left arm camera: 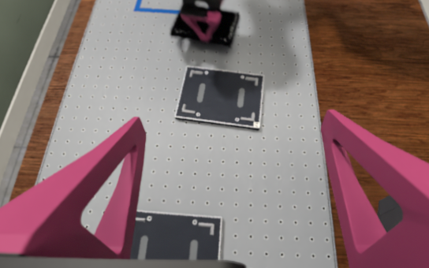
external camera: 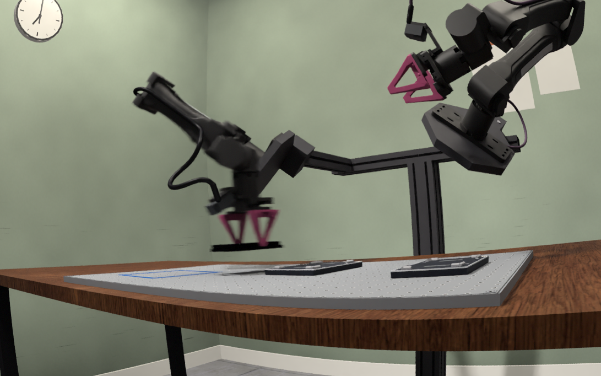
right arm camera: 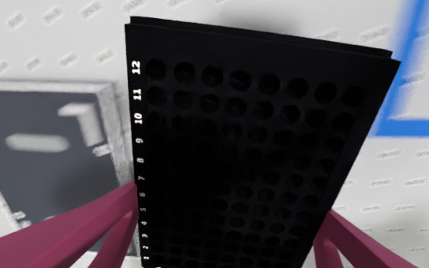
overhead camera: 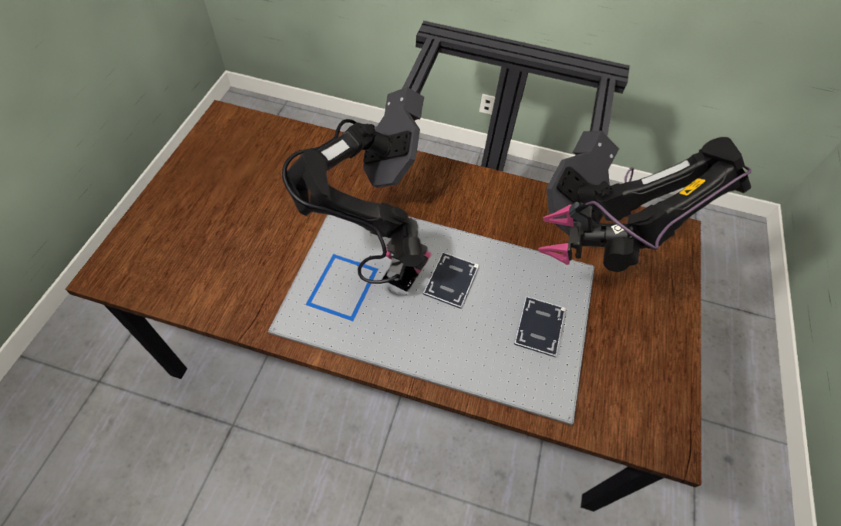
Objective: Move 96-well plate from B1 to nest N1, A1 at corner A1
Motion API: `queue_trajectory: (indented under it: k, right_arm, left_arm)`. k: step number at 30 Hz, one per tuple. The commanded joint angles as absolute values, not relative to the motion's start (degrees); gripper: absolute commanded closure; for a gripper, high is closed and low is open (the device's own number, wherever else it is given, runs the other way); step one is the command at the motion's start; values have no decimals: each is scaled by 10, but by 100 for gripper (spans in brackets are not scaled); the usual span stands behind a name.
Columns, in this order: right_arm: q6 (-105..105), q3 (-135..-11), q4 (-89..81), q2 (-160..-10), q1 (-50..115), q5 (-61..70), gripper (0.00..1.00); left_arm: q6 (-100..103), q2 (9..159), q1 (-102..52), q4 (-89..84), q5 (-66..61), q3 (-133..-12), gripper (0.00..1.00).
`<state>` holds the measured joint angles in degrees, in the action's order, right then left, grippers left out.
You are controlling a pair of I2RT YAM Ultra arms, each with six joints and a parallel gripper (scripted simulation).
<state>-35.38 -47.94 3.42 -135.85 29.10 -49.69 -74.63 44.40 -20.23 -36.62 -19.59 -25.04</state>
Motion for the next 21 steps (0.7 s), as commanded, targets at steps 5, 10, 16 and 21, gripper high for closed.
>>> queue_trajectory:
  k: [5, 10, 16, 21]
  right_arm:
    - [-521, -613, -48, -1521, 407, -501, 21]
    - [-572, -693, -110, -1585, 439, -499, 21]
    - [-597, -737, -119, -1621, 458, -512, 21]
    - [-583, -750, -143, -1632, 463, -505, 21]
  left_arm:
    - [-760, 424, -196, -397, -212, -242, 0]
    - [-761, 423, -196, -398, -212, -242, 0]
    - [-761, 423, -196, -398, -212, -242, 0]
    - [-761, 423, -196, -398, -212, -242, 0]
